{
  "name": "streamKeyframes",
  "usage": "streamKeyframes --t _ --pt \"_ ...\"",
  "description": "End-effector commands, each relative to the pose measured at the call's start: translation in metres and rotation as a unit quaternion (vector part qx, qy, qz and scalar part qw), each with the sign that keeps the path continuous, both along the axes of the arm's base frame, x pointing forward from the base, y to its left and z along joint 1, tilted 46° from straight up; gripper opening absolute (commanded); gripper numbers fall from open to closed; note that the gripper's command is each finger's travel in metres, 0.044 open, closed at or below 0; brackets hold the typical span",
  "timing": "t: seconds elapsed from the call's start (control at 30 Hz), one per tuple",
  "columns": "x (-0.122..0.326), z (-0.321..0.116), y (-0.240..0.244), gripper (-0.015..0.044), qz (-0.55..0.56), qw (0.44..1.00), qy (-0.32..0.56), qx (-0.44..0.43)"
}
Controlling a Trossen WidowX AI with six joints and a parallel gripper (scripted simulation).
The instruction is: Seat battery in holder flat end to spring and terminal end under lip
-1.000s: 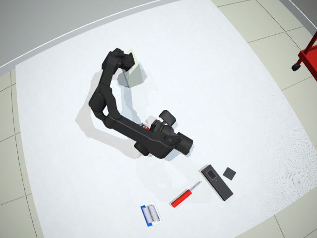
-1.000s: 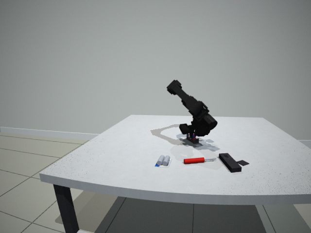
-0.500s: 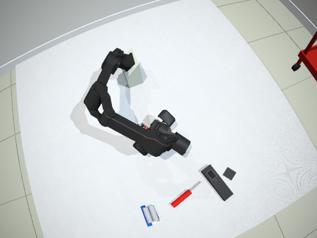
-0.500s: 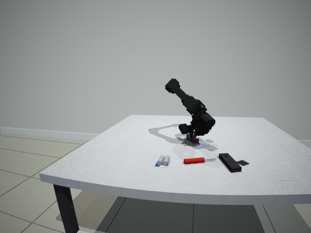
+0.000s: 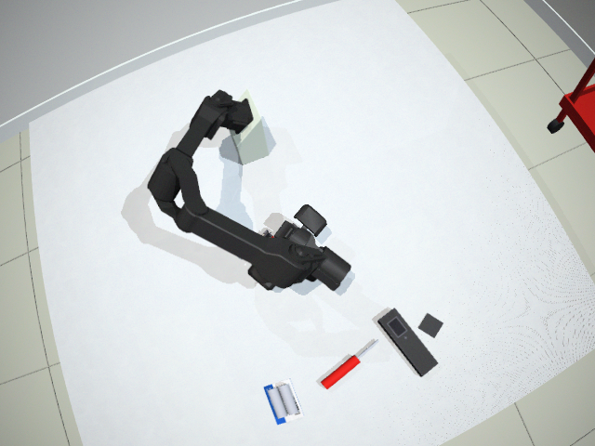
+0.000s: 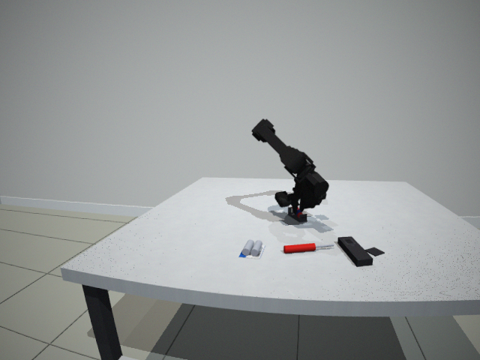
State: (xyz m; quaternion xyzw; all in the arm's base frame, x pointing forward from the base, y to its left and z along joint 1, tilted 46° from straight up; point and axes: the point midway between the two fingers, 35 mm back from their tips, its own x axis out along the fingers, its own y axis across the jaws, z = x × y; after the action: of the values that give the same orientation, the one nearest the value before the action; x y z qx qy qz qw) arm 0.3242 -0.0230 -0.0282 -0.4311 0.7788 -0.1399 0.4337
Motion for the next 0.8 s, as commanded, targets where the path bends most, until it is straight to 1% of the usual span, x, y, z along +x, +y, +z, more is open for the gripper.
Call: streamKeyframes --t 0.0,0.77 --pt "0.0005 -0.0043 0.0003 0.0065 0.003 1.0 -0.006 0.01" --pt "-0.0018 -0.0057 -0.0033 0.0065 0.032 0.998 -0.032 0.046"
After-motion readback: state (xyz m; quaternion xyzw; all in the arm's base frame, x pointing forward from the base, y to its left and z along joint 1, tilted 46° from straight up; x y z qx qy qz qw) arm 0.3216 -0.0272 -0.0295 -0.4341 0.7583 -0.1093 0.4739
